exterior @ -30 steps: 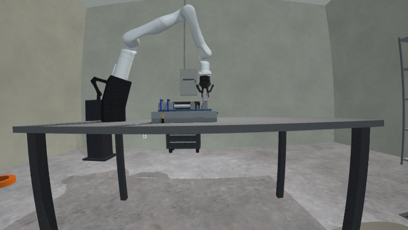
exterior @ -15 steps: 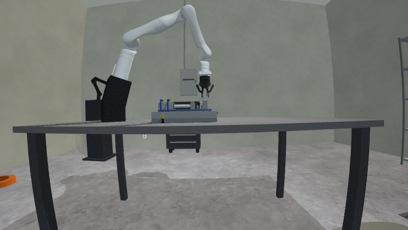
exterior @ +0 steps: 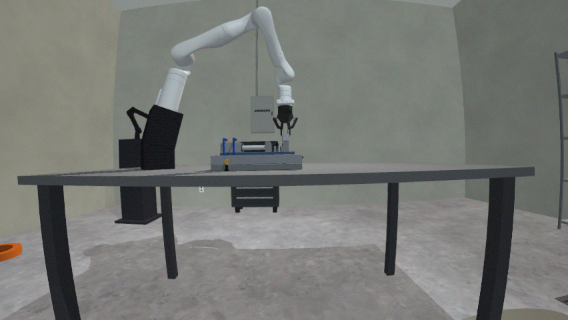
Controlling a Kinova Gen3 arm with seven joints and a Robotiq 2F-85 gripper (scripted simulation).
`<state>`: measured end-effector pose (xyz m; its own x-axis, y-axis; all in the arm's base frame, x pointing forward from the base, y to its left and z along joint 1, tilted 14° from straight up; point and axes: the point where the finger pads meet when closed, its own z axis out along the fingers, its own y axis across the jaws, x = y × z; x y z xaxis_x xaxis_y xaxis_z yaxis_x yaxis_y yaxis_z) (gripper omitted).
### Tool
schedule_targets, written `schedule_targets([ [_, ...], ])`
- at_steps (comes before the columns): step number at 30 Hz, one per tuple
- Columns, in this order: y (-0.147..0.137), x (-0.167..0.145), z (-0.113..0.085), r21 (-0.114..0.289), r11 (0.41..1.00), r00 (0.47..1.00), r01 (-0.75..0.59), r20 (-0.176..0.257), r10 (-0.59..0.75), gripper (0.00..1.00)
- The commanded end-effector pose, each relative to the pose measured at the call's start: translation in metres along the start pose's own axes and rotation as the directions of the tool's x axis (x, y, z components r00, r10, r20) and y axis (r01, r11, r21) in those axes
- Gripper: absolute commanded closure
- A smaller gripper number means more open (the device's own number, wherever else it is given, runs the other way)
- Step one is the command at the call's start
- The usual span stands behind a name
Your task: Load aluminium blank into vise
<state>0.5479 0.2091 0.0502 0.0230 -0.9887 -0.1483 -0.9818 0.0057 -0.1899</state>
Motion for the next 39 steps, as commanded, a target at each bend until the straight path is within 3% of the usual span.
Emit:
schedule_targets([
  [1,-0.001,0.0,-0.001,0.002,1.0,1.0,0.0,0.0,0.0,1.0],
  [25,-0.001,0.0,0.004,0.002,1.0,1.0,0.0,0.0,0.0,1.0],
  [39,-0.001,0.0,0.022,0.002,1.0,1.0,0.0,0.0,0.0,1.0],
])
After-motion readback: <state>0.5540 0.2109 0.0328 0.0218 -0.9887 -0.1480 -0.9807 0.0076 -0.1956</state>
